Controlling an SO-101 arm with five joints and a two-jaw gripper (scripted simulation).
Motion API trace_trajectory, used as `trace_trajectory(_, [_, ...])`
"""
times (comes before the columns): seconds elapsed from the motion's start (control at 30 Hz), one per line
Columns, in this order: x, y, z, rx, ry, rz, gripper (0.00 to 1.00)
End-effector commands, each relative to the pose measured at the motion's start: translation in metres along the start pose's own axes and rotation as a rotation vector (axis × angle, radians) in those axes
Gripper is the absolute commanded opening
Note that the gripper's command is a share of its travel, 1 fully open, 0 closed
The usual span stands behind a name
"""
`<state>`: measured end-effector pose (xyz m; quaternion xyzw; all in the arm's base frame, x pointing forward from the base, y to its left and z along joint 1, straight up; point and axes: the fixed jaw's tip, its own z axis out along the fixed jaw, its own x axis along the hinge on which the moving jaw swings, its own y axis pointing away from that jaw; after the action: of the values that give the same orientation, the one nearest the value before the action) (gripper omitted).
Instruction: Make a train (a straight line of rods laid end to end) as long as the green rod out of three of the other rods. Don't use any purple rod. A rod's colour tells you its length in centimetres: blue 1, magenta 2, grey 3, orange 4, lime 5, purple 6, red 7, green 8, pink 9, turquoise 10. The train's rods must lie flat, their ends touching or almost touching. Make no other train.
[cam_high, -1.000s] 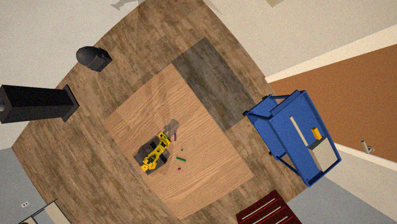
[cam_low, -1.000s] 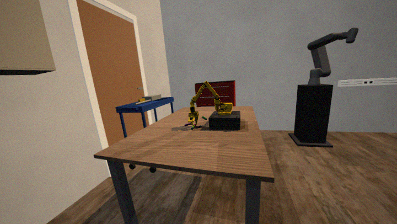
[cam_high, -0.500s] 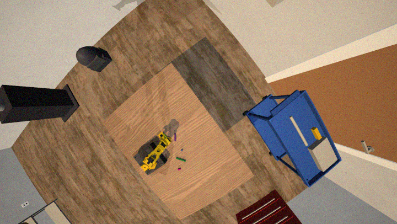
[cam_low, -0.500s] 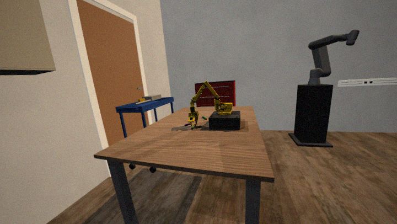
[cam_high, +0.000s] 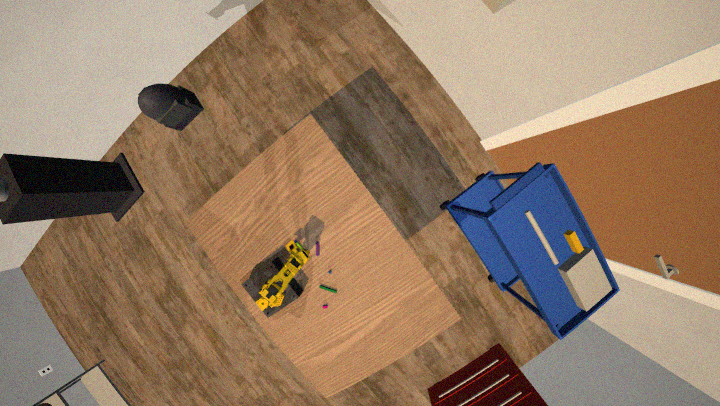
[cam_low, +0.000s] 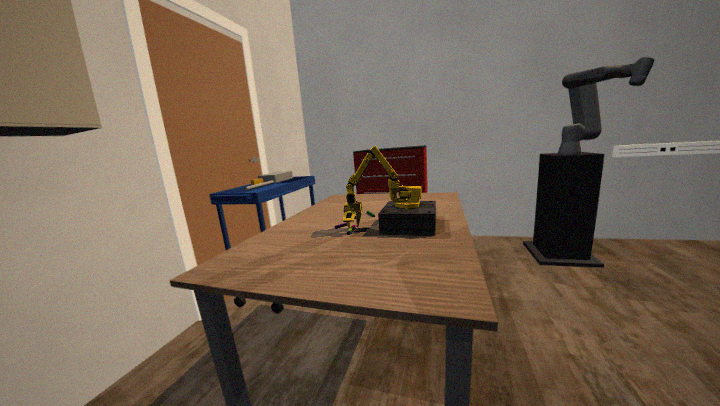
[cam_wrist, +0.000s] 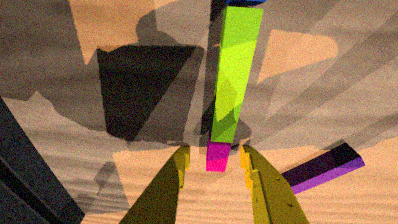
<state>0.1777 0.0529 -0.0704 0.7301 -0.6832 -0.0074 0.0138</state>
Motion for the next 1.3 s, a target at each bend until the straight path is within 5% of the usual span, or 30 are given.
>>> trace_trajectory(0.0, [-0.002, 0.004, -0.001, 0.004, -0.002, 0.002, 0.17])
trace_trajectory(0.87, [-0.002, 0.004, -0.002, 0.004, -0.002, 0.002, 0.17])
trace_trajectory(1.27, [-0.002, 0.004, -0.013, 0.004, -0.002, 0.002, 0.17])
